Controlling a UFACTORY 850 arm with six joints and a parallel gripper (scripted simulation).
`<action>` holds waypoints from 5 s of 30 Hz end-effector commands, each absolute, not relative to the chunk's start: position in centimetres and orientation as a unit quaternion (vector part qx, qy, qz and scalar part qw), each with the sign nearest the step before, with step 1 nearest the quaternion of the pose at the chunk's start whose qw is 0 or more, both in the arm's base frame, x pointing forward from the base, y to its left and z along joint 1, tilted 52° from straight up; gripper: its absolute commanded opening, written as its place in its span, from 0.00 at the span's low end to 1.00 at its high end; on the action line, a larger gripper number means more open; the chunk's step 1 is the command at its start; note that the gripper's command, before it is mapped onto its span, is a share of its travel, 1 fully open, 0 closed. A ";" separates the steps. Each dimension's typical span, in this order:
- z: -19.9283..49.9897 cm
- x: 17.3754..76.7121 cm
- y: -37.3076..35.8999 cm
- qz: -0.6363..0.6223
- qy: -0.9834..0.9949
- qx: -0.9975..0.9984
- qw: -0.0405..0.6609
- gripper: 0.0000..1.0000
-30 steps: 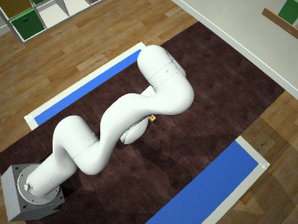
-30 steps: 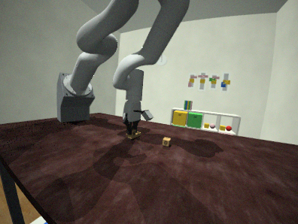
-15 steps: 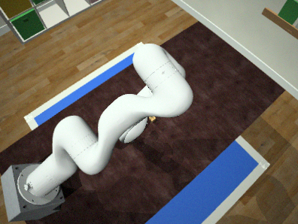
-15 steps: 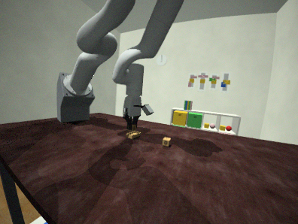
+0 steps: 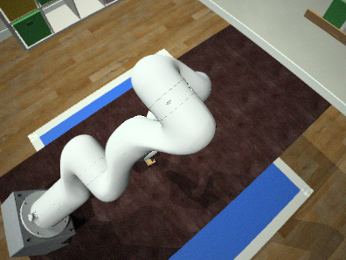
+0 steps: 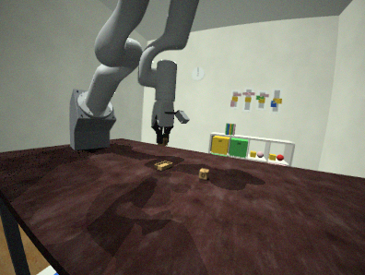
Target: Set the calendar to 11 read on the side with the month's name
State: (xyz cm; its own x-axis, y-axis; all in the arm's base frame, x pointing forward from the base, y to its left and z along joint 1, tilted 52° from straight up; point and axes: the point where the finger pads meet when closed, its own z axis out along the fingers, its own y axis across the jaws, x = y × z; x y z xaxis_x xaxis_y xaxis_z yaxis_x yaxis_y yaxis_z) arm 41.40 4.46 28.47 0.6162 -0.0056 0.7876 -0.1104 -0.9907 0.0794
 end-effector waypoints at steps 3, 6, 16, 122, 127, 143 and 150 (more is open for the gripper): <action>28.9 41.0 4.5 0.434 -0.034 0.898 0.065 0.29; 28.9 41.0 4.5 0.434 -0.033 0.898 0.065 0.29; 29.1 41.3 3.2 0.428 0.068 0.894 0.112 0.29; 23.2 48.1 -6.3 0.261 0.611 0.659 0.353 0.29; 23.2 48.1 -6.3 0.261 0.611 0.659 0.353 0.29; 23.2 48.1 -6.3 0.261 0.611 0.659 0.353 0.29; 23.2 48.1 -6.3 0.261 0.611 0.659 0.353 0.29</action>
